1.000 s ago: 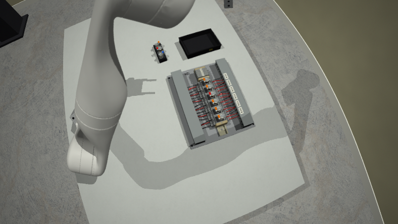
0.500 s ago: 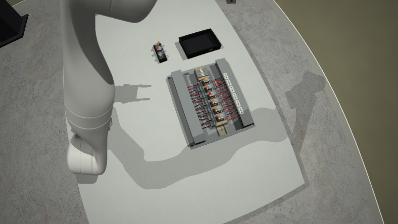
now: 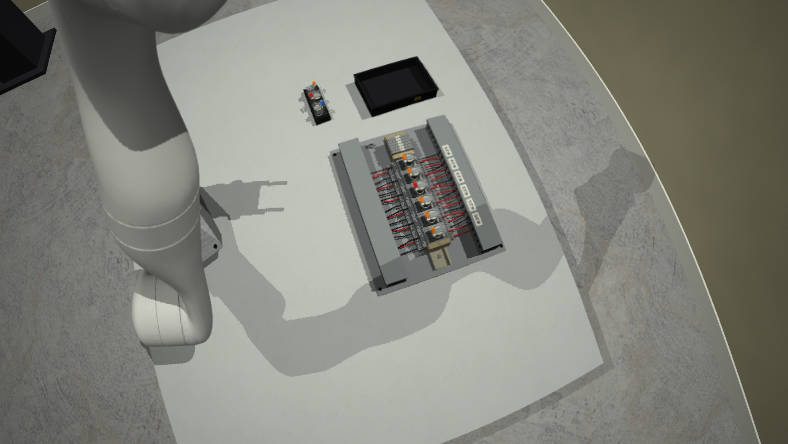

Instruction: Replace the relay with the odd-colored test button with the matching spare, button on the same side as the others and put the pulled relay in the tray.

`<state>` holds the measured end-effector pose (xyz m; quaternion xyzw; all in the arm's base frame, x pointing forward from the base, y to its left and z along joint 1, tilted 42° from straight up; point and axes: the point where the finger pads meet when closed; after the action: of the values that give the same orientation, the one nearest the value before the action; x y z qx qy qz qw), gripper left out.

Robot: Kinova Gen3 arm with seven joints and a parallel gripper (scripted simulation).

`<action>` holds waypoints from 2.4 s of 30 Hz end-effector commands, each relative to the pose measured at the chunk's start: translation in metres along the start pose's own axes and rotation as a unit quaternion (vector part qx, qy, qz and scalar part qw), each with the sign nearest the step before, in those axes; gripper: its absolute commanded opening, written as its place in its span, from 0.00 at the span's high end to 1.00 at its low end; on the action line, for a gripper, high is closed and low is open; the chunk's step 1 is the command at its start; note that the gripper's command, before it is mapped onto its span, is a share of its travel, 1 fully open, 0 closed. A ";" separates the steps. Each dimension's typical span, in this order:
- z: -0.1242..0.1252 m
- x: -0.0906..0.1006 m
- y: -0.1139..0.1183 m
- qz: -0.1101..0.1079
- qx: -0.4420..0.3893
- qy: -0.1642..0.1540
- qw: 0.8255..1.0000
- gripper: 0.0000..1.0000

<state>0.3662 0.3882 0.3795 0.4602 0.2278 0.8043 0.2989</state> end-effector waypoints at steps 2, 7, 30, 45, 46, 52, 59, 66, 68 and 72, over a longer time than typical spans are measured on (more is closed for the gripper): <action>-0.005 0.022 0.003 -0.010 0.002 -0.003 1.000 0.00; -0.006 0.036 0.009 -0.012 0.003 -0.003 1.000 0.00; -0.005 0.085 0.038 0.019 0.003 0.039 0.999 0.00; -0.009 0.114 0.048 0.042 0.005 0.078 0.996 0.00; -0.009 0.116 0.048 0.038 0.004 0.072 0.997 0.00; -0.012 0.127 0.050 0.012 0.004 0.033 0.999 0.00; -0.014 0.136 0.052 0.002 0.004 0.019 1.000 0.00; -0.013 0.131 0.051 0.040 0.005 0.077 0.996 0.00; -0.013 0.131 0.051 0.032 0.005 0.065 0.997 0.00; -0.013 0.130 0.050 0.015 0.005 0.039 0.999 0.00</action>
<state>0.2894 0.4402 0.4834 0.3788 0.2359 0.8695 0.2116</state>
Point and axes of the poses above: the point where the finger pads meet when closed, its own x axis back along the fingers, its own y axis across the jaws, z = x × y, and after that the axes turned 2 degrees about -x, right-handed
